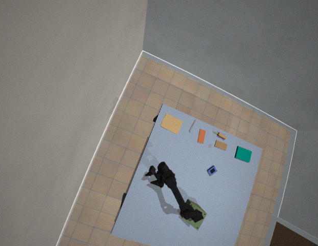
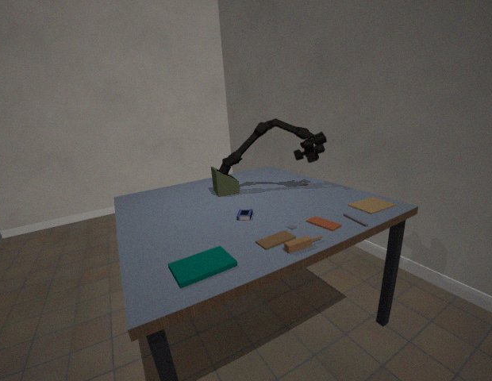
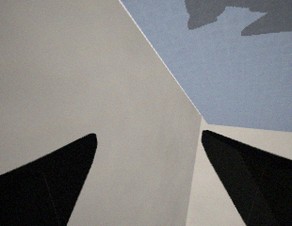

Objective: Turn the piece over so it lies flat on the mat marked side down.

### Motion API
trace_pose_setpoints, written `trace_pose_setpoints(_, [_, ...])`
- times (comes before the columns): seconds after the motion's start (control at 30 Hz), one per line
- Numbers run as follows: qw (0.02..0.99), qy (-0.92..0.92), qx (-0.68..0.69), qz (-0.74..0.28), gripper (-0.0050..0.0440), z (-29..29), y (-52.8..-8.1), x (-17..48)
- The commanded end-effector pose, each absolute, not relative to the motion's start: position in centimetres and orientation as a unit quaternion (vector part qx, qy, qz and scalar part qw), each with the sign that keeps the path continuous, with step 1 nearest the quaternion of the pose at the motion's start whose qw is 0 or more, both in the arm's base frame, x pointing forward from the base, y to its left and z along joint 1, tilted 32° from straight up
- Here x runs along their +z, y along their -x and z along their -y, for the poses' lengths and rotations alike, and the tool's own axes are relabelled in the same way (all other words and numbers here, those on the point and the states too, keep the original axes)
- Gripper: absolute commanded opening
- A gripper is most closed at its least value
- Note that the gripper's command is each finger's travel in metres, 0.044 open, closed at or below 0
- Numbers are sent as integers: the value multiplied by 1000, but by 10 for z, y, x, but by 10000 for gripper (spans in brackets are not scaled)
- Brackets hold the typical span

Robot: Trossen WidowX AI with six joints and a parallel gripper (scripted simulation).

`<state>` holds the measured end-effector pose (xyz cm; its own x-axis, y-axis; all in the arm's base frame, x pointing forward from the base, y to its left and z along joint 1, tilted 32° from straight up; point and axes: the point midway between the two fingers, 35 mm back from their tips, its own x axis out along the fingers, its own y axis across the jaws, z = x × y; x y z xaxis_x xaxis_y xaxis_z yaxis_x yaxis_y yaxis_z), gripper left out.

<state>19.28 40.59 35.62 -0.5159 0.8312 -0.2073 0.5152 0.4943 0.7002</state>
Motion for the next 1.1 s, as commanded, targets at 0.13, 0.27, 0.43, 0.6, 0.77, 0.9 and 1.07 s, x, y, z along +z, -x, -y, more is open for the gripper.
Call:
trace_pose_setpoints(0.13, [272,-410,291,-821,400,-406,-193,356])
trace_pose_setpoints(0.27, [272,-410,291,-821,400,-406,-193,356])
trace_pose_setpoints(0.43, [272,-410,291,-821,400,-406,-193,356])
trace_pose_setpoints(0.6, [305,-432,279,-801,440,-398,-232,333])
trace_pose_setpoints(0.77, [386,-472,239,-756,440,-369,-302,289])
trace_pose_setpoints(0.9, [443,-488,199,-726,440,-331,-355,250])
trace_pose_setpoints(1.07, [491,-491,156,-702,440,-285,-399,211])
